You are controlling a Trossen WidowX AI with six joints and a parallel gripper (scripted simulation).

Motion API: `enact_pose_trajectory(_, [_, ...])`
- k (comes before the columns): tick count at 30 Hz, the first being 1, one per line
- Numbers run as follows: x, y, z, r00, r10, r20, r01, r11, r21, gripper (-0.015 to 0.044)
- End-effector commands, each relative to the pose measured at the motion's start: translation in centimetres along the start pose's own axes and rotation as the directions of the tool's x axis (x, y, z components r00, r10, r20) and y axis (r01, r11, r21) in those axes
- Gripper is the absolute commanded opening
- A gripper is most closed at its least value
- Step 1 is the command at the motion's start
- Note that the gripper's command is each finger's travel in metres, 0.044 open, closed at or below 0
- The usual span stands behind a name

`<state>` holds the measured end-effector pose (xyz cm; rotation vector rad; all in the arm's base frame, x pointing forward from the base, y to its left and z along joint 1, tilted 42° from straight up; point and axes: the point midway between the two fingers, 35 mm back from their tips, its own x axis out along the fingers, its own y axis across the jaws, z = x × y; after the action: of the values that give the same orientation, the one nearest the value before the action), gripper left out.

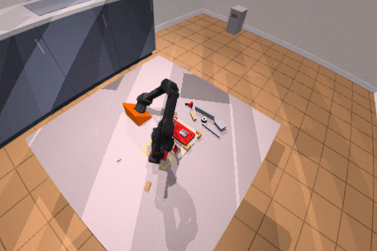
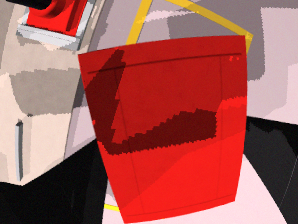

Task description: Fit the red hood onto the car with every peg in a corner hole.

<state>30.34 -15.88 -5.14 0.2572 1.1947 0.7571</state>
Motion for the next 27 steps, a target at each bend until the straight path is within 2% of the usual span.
enact_pose_trajectory(1, [-1.6,-0.2,0.1,1.0,-0.014,0.002,0.014,1.0,-0.009,0.0])
enact_pose_trajectory(17, [-6.4,-0.1,0.0,1.0,-0.015,0.001,0.015,1.0,-0.009,0.0])
enact_pose_trajectory(27, [-6.5,1.1,1.4,1.0,-0.013,0.001,0.013,0.999,0.039,0.0])
